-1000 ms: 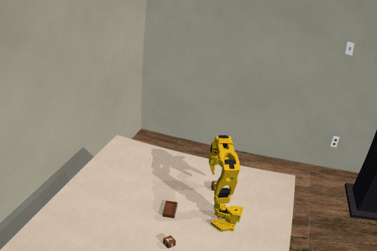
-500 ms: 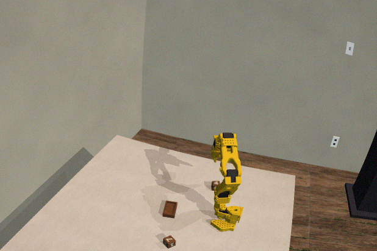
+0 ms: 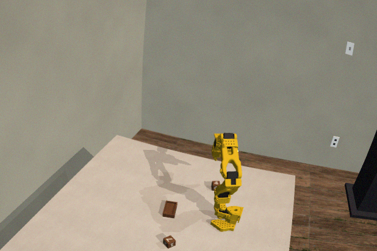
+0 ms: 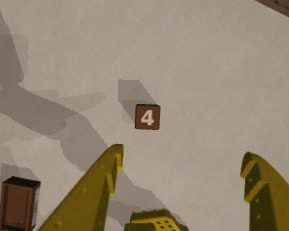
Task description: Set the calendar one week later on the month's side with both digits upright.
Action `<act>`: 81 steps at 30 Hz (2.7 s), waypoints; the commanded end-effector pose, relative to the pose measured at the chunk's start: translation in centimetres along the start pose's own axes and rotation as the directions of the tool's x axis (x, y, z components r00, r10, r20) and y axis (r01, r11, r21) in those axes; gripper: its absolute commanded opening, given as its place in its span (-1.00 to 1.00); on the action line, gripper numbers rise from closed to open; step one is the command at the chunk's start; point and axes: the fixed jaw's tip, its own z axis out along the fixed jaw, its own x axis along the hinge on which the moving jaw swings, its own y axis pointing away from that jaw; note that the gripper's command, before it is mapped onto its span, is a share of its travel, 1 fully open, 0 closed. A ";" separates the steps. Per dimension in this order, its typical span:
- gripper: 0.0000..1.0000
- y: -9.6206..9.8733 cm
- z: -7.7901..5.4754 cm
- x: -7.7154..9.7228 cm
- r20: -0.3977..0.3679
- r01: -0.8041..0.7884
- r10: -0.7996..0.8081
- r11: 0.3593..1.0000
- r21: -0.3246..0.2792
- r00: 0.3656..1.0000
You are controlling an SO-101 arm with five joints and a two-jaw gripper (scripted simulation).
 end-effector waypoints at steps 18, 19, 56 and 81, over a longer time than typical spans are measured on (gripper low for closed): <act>-0.30 -0.4 -0.6 -0.2 0.052 0.275 -0.275 0.961 0.023 0.960; -0.30 -0.4 -0.6 -0.1 0.051 0.303 -0.304 0.953 0.025 0.951; -0.30 -1.5 0.5 1.3 -0.014 0.986 -0.988 0.154 0.058 0.155; -0.30 -1.7 0.8 1.4 -0.023 0.998 -0.999 0.030 0.047 0.031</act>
